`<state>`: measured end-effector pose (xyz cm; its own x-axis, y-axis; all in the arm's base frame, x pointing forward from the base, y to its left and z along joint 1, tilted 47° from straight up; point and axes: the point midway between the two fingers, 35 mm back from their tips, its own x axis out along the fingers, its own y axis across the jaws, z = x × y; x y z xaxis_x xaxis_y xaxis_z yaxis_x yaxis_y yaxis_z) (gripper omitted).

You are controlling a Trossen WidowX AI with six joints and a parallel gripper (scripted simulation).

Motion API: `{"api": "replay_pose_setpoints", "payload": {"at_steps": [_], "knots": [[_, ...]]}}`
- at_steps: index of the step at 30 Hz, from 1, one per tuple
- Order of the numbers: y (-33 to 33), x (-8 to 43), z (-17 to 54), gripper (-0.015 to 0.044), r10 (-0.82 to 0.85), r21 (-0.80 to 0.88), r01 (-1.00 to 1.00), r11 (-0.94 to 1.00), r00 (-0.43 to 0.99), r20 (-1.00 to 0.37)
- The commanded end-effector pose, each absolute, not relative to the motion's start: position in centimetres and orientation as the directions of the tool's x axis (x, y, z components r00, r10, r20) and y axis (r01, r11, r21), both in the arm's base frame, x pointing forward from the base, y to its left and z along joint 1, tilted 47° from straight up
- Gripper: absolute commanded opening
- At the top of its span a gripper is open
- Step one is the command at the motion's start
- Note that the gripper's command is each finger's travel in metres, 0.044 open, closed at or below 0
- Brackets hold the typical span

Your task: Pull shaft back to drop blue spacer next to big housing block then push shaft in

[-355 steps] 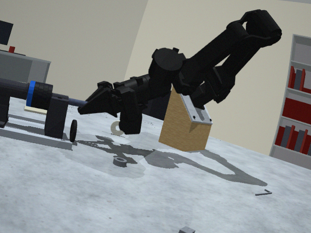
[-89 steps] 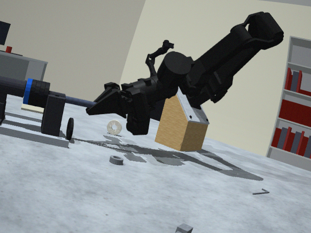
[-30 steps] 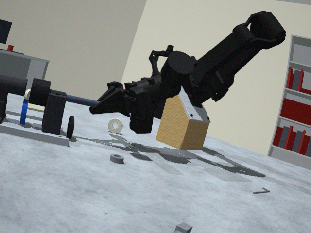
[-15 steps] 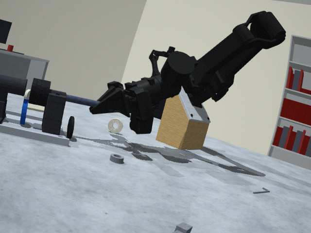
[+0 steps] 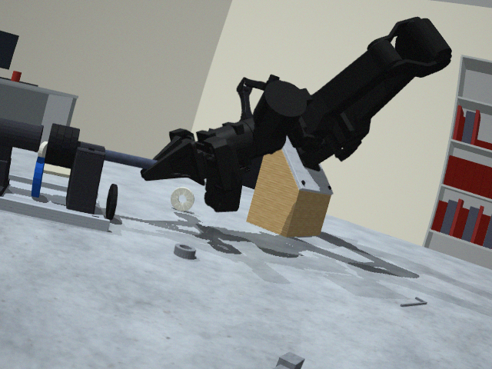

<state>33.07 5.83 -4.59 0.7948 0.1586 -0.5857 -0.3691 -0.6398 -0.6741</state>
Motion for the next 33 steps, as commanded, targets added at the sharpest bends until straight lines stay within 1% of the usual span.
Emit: {"api": "replay_pose_setpoints", "payload": {"at_steps": [1,33], "knots": [[5.8,33.3,-4.6,0.0000,0.157,-0.675,-0.370,-0.638,0.796,-0.585],[5.5,34.4,-4.9,0.0000,0.157,-0.675,-0.369,-0.638,0.796,-0.584]]}}
